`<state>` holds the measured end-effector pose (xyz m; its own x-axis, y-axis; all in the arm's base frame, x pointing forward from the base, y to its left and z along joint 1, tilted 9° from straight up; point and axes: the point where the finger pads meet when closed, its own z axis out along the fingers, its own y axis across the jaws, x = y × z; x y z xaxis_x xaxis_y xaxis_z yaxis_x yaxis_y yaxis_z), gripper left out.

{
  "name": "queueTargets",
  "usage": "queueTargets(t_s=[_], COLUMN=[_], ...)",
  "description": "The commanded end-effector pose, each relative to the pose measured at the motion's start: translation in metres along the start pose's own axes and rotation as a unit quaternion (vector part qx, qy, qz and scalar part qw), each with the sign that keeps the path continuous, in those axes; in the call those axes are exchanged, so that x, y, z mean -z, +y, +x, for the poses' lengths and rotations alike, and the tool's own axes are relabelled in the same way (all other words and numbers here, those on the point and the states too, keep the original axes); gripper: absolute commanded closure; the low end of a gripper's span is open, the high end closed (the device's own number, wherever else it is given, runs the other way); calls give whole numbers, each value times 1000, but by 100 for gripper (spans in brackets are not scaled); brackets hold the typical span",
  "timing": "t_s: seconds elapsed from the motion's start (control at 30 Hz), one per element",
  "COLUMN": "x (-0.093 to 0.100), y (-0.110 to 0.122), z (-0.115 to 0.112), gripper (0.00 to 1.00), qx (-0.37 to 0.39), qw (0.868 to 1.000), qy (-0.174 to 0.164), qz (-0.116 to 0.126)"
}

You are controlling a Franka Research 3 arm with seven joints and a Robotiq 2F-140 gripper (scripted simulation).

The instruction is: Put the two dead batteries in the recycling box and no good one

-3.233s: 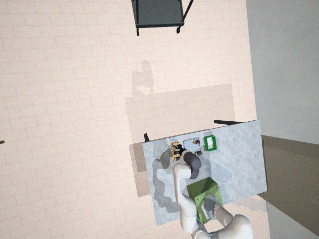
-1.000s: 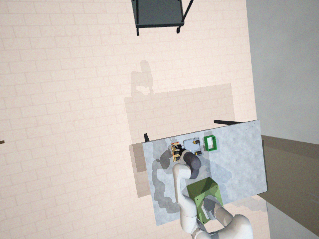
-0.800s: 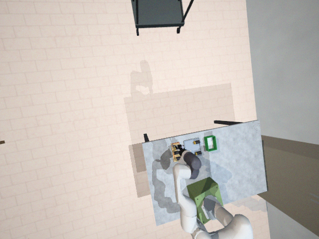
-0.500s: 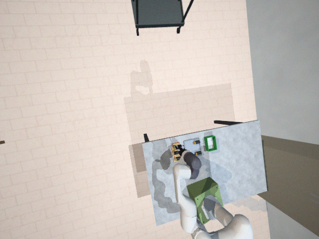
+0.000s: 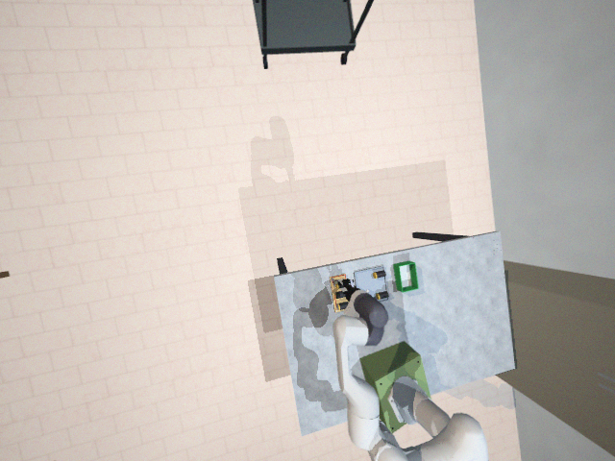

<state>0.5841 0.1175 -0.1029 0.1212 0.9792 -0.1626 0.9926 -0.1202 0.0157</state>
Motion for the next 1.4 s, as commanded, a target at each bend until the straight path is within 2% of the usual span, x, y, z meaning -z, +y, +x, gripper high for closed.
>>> queueTargets(t_s=[0.0,0.73,1.37], x=[0,-2,-28], y=[0,0,0], z=[0,0,0], gripper=[84,84,84], qx=[2,2,2], qw=[1000,1000,1000], qy=[0,0,0], qz=[-2,-2,-2])
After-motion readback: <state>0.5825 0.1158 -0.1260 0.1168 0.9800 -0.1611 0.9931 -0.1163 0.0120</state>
